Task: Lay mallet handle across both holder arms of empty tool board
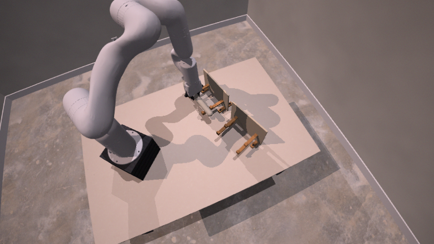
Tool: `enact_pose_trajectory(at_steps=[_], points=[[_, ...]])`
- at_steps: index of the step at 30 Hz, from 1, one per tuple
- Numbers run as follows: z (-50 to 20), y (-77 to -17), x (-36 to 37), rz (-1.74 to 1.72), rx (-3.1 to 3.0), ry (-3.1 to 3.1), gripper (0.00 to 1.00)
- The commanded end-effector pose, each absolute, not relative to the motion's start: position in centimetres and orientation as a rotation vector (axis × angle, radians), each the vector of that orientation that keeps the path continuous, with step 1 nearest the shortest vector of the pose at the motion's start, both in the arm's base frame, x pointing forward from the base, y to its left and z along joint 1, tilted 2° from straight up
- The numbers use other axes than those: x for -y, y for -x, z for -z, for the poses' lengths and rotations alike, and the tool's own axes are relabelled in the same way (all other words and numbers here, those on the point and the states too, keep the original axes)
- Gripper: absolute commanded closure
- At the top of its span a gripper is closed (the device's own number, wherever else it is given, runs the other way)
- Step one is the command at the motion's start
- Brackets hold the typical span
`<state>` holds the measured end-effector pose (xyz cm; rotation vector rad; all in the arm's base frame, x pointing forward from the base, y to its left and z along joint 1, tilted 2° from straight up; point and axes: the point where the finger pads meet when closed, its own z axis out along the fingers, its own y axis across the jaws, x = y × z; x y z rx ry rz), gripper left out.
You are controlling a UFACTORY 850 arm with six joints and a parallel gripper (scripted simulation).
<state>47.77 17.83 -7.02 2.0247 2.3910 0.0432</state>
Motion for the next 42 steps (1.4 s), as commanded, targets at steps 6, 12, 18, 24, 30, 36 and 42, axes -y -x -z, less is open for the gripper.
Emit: enact_pose_trajectory(at_steps=[6,12,18,24,30,36,42], points=[[7.0,-47.8,-17.8,-0.045,-2.391,-2.024,1.0],[7.0,-47.8,-17.8,-0.045,-2.391,-2.024,1.0],[5.7,-47.8,-17.8,-0.046,-2.392,-2.025,1.0],[-0.9,-47.7,-17.6,-0.049,-2.393,-2.026,1.0],[-2.9,-47.9,-17.1,-0.048,-2.393,-2.026,1.0],[-3.2,-50.5,-10.6,-0.046,-2.392,-2.026,1.0],[-3.4,-51.8,-5.6,-0.045,-2.392,-2.026,1.0]])
